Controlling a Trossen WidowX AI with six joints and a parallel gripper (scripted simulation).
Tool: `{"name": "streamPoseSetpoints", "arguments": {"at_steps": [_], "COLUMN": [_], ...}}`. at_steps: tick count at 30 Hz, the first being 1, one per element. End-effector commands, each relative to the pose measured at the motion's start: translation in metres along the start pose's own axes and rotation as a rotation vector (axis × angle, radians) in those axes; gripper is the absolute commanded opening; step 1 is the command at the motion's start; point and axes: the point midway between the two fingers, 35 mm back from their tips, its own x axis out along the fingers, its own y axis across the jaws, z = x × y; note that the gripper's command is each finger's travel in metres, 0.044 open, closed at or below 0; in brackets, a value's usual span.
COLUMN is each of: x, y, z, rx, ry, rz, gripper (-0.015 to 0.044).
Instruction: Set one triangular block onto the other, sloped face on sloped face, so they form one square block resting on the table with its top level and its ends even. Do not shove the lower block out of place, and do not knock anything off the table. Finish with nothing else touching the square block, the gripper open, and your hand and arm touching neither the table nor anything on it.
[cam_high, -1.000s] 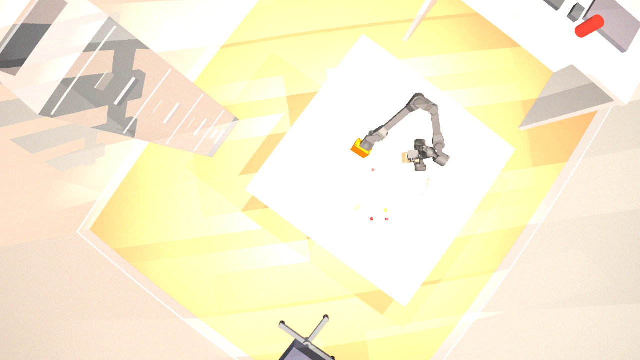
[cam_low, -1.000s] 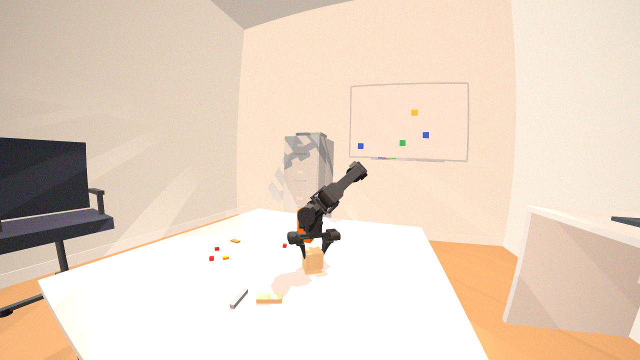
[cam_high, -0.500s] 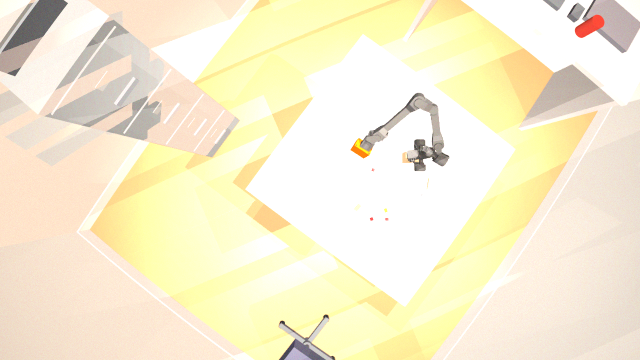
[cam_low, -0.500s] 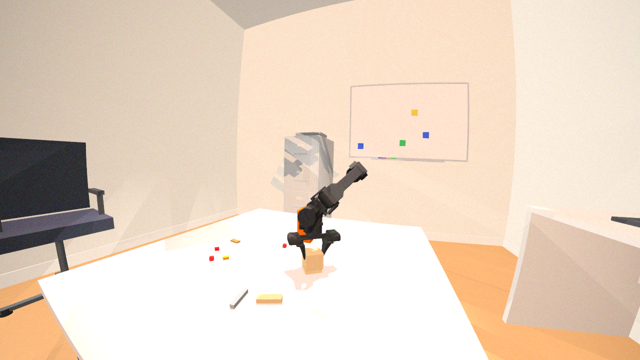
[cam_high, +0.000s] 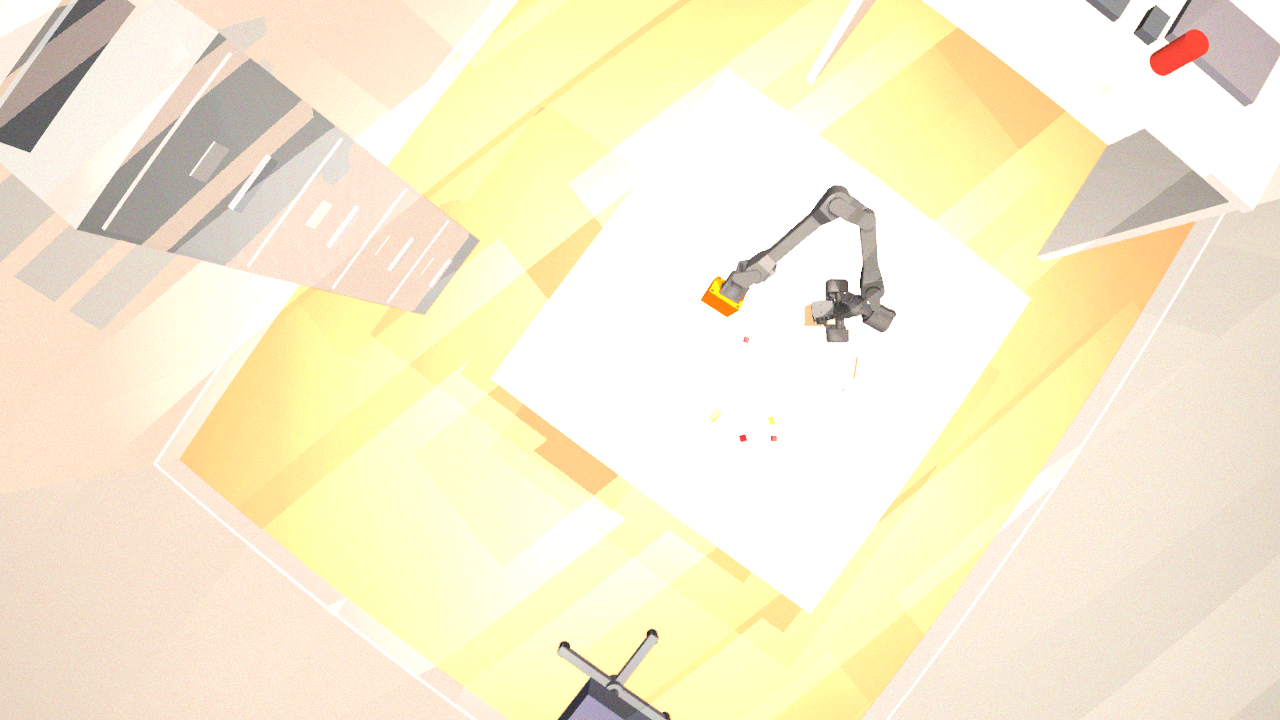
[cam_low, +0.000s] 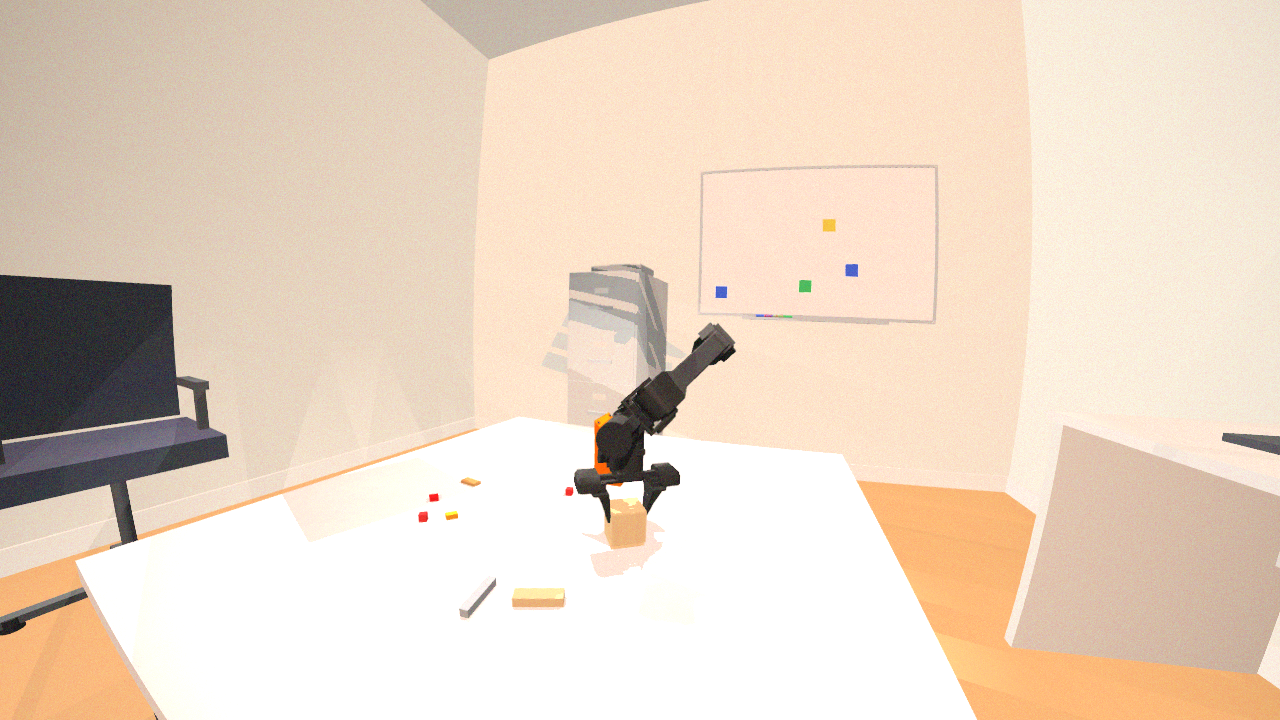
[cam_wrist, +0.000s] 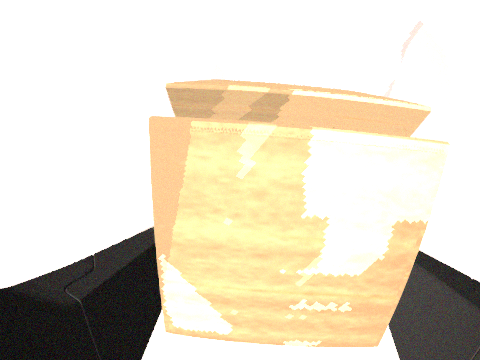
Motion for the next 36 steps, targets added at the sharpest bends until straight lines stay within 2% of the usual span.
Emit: {"name": "streamPoseSetpoints", "arguments": {"at_steps": [1,36], "x": [0.0029,0.0094], "y": [-0.0002,0.0003], "z": [0.0009,0.0037], "rx": [0.005,0.006], "ry": [0.002,-0.001], "rz": [-0.002,0.002], "gripper": [0.0,0.0]}}
